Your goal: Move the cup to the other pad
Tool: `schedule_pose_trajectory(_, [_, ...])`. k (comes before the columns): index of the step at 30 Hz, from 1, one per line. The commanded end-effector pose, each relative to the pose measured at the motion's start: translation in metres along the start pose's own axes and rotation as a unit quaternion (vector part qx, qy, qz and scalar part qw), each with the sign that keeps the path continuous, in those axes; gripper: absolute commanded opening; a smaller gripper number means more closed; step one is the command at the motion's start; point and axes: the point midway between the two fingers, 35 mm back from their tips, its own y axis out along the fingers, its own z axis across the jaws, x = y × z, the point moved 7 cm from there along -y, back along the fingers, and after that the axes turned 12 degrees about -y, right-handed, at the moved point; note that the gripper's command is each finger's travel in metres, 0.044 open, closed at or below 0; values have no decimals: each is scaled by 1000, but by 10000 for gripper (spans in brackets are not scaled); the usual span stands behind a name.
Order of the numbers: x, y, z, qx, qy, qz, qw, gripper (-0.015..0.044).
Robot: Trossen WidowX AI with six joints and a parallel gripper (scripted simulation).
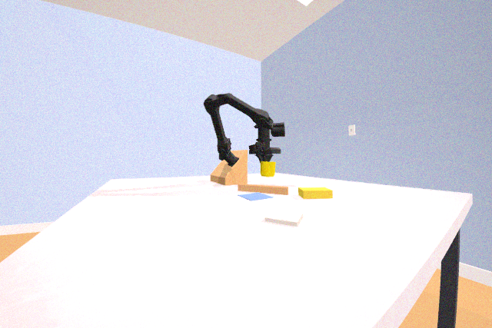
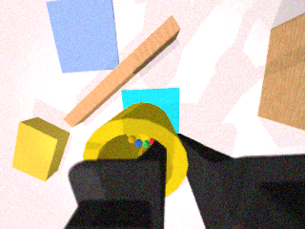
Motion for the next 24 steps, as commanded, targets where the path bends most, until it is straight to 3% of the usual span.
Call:
schedule_pose_trajectory(1, [-6,1,-5,-1,-2,0,1000,0])
schedule_pose_trajectory(24, [-7,33,-5,-1,-2,-1,1000,0])
